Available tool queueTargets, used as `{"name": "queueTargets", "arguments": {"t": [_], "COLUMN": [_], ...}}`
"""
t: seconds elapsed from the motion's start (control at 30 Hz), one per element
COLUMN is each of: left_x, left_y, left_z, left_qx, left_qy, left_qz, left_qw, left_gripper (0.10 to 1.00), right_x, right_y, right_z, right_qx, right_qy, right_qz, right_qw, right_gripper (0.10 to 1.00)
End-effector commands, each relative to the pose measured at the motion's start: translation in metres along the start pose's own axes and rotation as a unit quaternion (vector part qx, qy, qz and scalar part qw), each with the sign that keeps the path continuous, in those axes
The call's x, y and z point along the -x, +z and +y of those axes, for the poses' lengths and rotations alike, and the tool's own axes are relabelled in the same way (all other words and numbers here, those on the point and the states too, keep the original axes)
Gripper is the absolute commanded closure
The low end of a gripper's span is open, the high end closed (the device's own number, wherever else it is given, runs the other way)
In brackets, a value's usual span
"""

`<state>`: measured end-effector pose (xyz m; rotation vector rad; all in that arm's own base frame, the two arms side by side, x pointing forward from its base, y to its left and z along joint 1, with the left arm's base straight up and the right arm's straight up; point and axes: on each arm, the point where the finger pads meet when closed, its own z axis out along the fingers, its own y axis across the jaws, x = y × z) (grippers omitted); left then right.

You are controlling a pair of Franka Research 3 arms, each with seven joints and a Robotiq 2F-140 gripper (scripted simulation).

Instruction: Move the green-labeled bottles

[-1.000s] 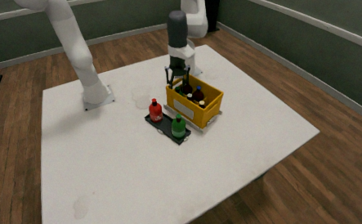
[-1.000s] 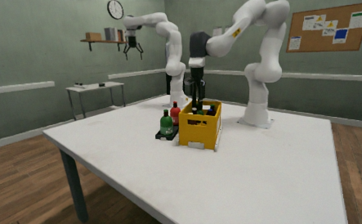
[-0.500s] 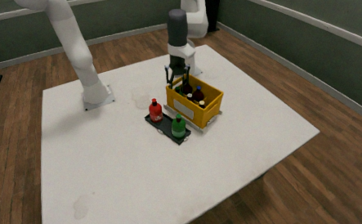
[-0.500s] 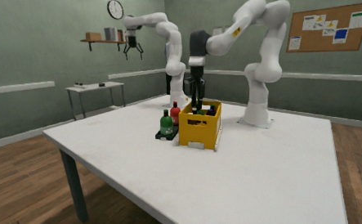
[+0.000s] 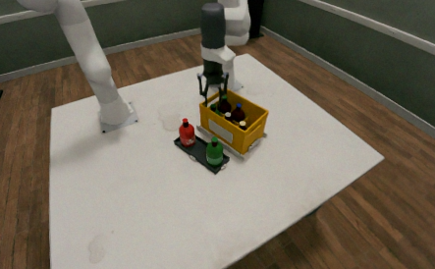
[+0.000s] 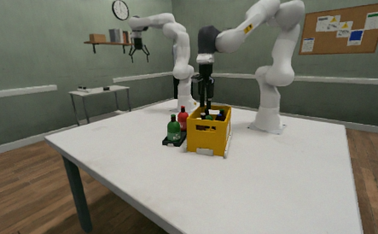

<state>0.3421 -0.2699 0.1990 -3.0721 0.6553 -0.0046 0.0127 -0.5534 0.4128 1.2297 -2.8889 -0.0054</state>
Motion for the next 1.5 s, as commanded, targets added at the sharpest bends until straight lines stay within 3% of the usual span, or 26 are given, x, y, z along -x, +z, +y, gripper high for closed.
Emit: {"name": "queueTargets", "arguments": {"t": [0.0,0.57,1.23,1.27,1.47], "left_x": [0.001,0.001,0.001,0.001,0.001], "left_y": [-0.012,-0.049,-0.059,-0.059,-0.059], "left_z": [0.001,0.001,0.001,0.001,0.001], "left_qx": [0.000,0.000,0.000,0.000,0.000], "left_qy": [0.001,0.001,0.001,0.001,0.001], "left_qz": [-0.001,-0.001,-0.001,-0.001,-0.001], "left_qw": [1.0000,1.0000,1.0000,1.0000,1.0000], "left_gripper": [0.656,0.656,0.656,0.999,0.999], "right_x": [-0.001,-0.001,-0.001,-0.001,-0.001], "right_y": [0.000,0.000,0.000,0.000,0.000], "right_z": [-0.001,-0.001,-0.001,-0.001,-0.001], "right_qx": [-0.002,-0.002,-0.002,-0.002,-0.002], "right_qy": [-0.002,-0.002,-0.002,-0.002,-0.002], "right_qz": [0.000,0.000,0.000,0.000,0.000], "right_qw": [1.0000,1.0000,1.0000,1.0000,1.0000], "right_gripper": [0.098,0.098,0.098,0.098,0.098]}}
